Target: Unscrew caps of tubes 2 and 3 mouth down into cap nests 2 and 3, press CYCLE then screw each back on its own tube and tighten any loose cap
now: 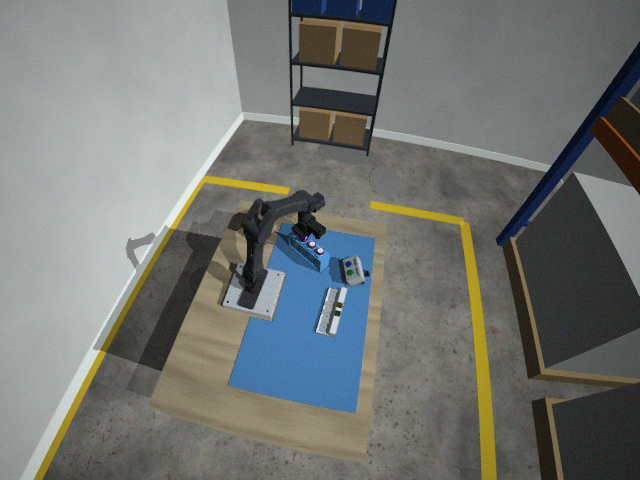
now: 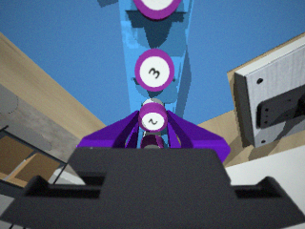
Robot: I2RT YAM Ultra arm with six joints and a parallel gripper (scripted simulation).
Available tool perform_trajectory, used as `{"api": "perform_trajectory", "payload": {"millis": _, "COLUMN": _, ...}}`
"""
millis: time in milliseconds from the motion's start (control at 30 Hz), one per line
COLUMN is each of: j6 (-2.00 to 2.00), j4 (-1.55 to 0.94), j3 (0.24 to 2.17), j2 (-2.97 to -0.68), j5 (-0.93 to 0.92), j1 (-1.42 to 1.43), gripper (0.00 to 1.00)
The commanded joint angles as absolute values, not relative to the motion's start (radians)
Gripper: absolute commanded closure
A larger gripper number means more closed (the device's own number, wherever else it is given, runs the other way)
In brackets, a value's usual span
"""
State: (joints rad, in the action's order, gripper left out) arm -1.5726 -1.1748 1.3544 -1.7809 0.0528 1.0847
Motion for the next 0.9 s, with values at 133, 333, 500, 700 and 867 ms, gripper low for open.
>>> {"api": "perform_trajectory", "payload": {"millis": 133, "j6": -1.588, "j4": -1.174, "j3": 1.359, "j2": -1.773, "j5": 0.054, "j1": 1.086, "gripper": 1.0}}
{"api": "perform_trajectory", "payload": {"millis": 333, "j6": -1.588, "j4": -1.174, "j3": 1.359, "j2": -1.773, "j5": 0.054, "j1": 1.087, "gripper": 1.0}}
{"api": "perform_trajectory", "payload": {"millis": 500, "j6": -1.339, "j4": -1.174, "j3": 1.359, "j2": -1.773, "j5": 0.054, "j1": 1.087, "gripper": 1.0}}
{"api": "perform_trajectory", "payload": {"millis": 700, "j6": -1.139, "j4": -1.174, "j3": 1.359, "j2": -1.773, "j5": 0.054, "j1": 1.087, "gripper": 1.0}}
{"api": "perform_trajectory", "payload": {"millis": 867, "j6": -0.888, "j4": -1.174, "j3": 1.359, "j2": -1.773, "j5": 0.054, "j1": 1.087, "gripper": 1.0}}
